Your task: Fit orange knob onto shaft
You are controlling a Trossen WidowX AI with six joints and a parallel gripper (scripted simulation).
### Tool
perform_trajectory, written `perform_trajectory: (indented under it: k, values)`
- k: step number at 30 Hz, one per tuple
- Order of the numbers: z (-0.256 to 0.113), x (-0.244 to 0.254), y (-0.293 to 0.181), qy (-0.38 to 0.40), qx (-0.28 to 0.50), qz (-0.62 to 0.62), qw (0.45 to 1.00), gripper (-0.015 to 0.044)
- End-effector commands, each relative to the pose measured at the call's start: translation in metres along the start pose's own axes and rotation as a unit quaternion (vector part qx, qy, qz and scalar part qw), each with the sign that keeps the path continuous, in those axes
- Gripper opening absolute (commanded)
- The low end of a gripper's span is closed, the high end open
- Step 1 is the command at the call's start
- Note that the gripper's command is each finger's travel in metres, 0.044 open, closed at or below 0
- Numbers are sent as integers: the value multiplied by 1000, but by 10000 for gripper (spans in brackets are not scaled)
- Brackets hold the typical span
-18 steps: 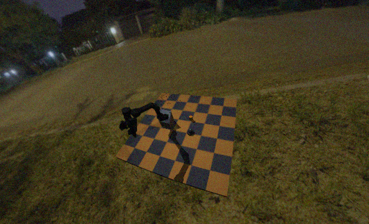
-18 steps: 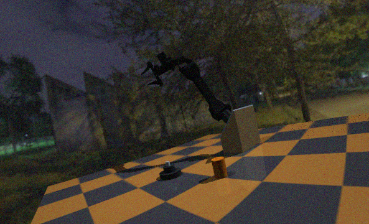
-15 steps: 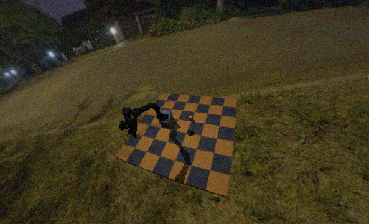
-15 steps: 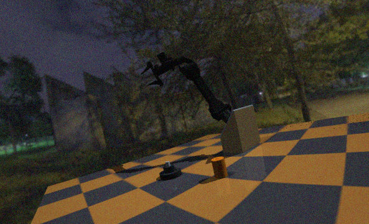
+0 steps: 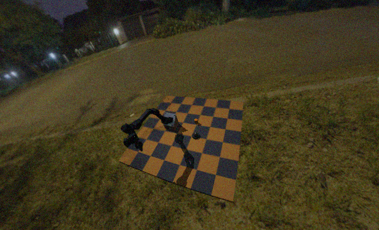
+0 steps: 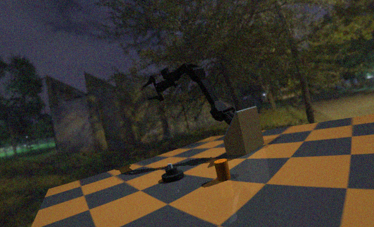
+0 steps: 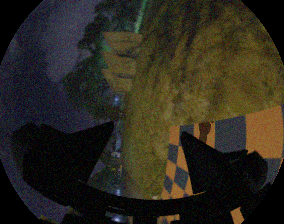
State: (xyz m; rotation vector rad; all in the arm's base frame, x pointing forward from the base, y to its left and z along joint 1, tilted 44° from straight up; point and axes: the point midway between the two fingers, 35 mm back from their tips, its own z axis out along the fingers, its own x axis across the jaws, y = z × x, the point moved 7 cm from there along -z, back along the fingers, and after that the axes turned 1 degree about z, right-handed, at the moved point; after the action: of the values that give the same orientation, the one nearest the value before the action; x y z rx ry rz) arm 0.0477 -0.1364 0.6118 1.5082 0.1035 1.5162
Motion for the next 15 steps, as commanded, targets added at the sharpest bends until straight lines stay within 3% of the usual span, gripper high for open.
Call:
perform_trajectory:
  k: [1, 8, 15]
  values:
    - [29, -41, 5, -11, 10, 82, 997, 440]
    - [90, -101, -17, -54, 52, 205, 976, 440]
    - [153, -150, -77, -127, 118, 297, 939, 440]
